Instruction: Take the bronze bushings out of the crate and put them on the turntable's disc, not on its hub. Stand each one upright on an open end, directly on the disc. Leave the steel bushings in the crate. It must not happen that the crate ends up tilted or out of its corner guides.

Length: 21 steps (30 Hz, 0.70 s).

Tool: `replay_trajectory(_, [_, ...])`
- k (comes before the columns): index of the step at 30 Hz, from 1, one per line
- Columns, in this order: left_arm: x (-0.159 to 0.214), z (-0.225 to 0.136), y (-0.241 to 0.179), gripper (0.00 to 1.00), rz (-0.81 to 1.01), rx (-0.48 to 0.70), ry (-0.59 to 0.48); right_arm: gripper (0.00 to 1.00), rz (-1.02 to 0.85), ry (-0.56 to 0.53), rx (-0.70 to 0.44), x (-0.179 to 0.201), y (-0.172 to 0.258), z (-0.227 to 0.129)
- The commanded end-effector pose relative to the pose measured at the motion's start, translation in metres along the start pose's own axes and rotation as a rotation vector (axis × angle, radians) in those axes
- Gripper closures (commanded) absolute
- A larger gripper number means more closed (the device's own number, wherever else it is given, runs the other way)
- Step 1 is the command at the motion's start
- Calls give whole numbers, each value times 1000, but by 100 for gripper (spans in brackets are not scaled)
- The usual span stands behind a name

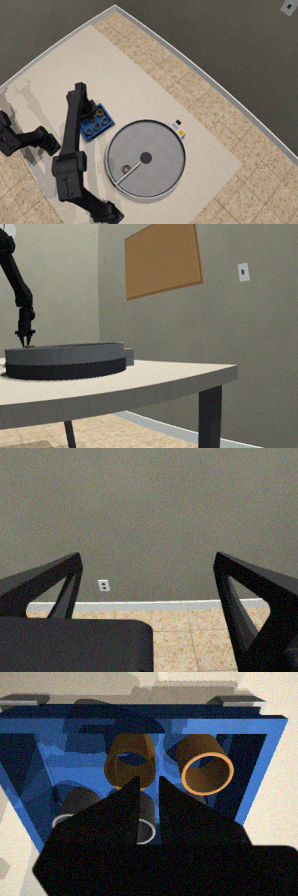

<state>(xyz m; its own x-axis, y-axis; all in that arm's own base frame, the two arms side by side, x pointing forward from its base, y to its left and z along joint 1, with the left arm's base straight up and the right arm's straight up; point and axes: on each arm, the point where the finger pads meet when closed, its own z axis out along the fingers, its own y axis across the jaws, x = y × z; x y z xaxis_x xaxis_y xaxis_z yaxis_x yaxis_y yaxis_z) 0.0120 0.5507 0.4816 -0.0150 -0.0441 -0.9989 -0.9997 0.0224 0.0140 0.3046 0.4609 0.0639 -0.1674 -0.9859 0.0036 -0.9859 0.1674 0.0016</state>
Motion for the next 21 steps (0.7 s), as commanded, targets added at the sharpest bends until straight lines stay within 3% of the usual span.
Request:
replay_trajectory(1, [-19,-7,4,0,-14,-8,-44,85,4,-39,18,-17,-5,-10])
replay_trajectory(4, [-19,-7,4,0,-14,-8,-44,85,4,-60,27,-18,-5,-23])
replay_trajectory(21, [-19,-7,4,0,-14,-8,-44,85,3,-62,28,-25,-8,-24])
